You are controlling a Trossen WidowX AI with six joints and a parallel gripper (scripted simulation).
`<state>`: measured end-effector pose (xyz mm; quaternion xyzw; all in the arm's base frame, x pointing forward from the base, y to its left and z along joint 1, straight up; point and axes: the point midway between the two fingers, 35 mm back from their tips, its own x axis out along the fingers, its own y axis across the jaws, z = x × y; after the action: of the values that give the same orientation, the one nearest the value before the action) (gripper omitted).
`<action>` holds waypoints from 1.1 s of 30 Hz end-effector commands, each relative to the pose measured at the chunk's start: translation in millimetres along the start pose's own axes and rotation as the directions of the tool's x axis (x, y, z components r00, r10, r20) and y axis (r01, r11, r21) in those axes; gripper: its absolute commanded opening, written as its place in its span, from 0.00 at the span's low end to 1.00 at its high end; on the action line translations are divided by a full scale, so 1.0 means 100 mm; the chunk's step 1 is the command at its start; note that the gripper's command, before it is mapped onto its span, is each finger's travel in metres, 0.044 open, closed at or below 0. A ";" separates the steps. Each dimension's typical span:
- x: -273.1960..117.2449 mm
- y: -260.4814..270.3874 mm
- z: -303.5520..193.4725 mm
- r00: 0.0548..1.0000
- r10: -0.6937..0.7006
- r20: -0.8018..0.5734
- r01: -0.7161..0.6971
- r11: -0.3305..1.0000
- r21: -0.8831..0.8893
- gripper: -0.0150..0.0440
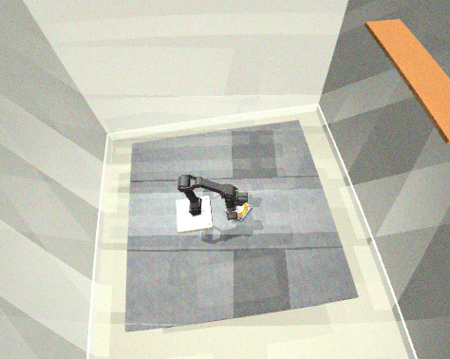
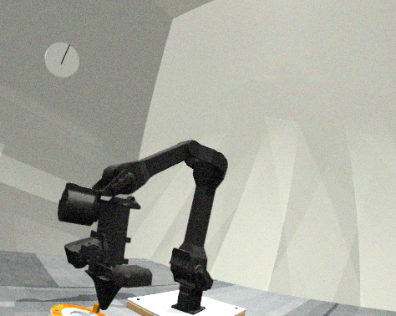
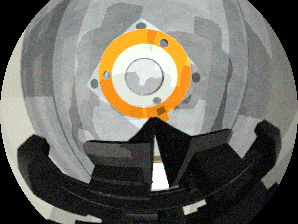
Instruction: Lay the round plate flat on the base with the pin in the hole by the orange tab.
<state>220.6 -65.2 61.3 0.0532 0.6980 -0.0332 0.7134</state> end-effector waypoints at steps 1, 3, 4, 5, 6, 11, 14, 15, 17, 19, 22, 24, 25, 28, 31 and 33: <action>0.00 -0.09 0.02 0.999 -0.032 0.007 0.031 0.999 0.013 0.25; 0.00 -0.09 0.02 0.999 -0.032 0.007 0.031 0.999 0.013 0.25; 0.00 -0.10 0.02 0.999 -0.032 0.007 0.031 0.999 0.013 0.25; 0.00 -0.10 0.02 0.999 -0.032 0.007 0.032 0.999 0.013 0.25; -0.01 -0.10 0.02 0.999 -0.032 0.007 0.032 0.999 0.013 0.25; -0.01 -0.10 0.02 0.999 -0.032 0.007 0.032 0.999 0.013 0.25; -0.01 -0.11 0.02 0.999 -0.032 0.007 0.032 0.999 0.013 0.25; -0.01 -0.11 0.02 0.999 -0.032 0.007 0.032 0.999 0.013 0.25; -0.01 -0.11 0.03 0.999 -0.032 0.007 0.032 0.999 0.013 0.25; -0.01 -0.11 0.03 0.999 -0.032 0.007 0.032 0.999 0.013 0.25; -0.01 -0.12 0.03 0.999 -0.032 0.007 0.032 0.999 0.013 0.25; -0.02 -0.12 0.03 0.999 -0.032 0.007 0.032 0.999 0.013 0.25; -0.02 -0.13 0.04 0.999 -0.032 0.007 0.032 0.999 0.013 0.25; -0.02 -0.15 0.05 0.999 -0.032 0.007 0.032 0.999 0.013 0.25; -0.03 -0.17 0.06 0.999 -0.032 0.007 0.032 0.999 0.013 0.25; -0.03 -0.17 0.06 0.999 -0.032 0.007 0.032 0.999 0.013 0.25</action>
<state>222.3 -74.7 62.4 0.0509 0.6979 -0.0384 0.7134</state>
